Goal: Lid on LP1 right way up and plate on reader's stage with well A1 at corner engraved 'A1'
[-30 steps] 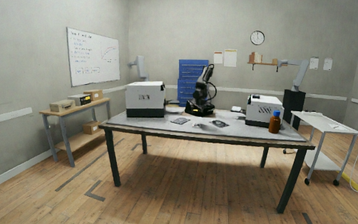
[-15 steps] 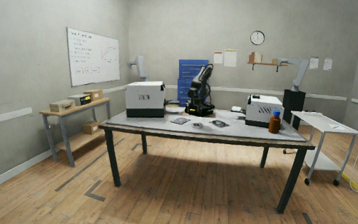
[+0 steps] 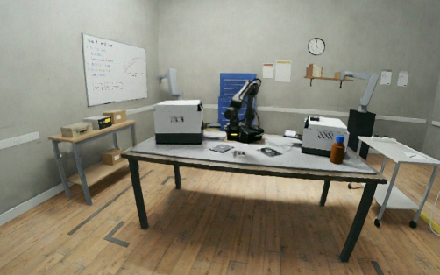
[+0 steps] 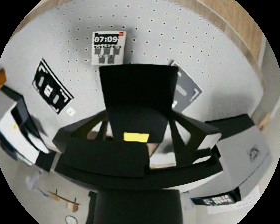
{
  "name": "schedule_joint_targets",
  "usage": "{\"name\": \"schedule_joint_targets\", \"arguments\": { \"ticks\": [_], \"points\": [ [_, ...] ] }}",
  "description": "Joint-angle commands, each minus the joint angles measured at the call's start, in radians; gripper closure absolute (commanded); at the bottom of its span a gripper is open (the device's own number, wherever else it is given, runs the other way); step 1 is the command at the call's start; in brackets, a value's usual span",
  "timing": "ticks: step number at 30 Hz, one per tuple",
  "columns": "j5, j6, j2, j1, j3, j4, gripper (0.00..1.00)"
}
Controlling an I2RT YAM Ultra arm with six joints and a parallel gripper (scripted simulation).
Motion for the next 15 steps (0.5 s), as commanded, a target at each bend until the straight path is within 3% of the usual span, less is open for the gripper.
{"name": "schedule_joint_targets", "arguments": {
  "ticks": [1, 15],
  "points": [
    [-0.017, 0.032, -0.01, -0.033, 0.02, 0.016, 0.15],
    [-0.033, 0.089, 0.013, -0.116, -0.004, 0.022, 0.15]
  ]
}}
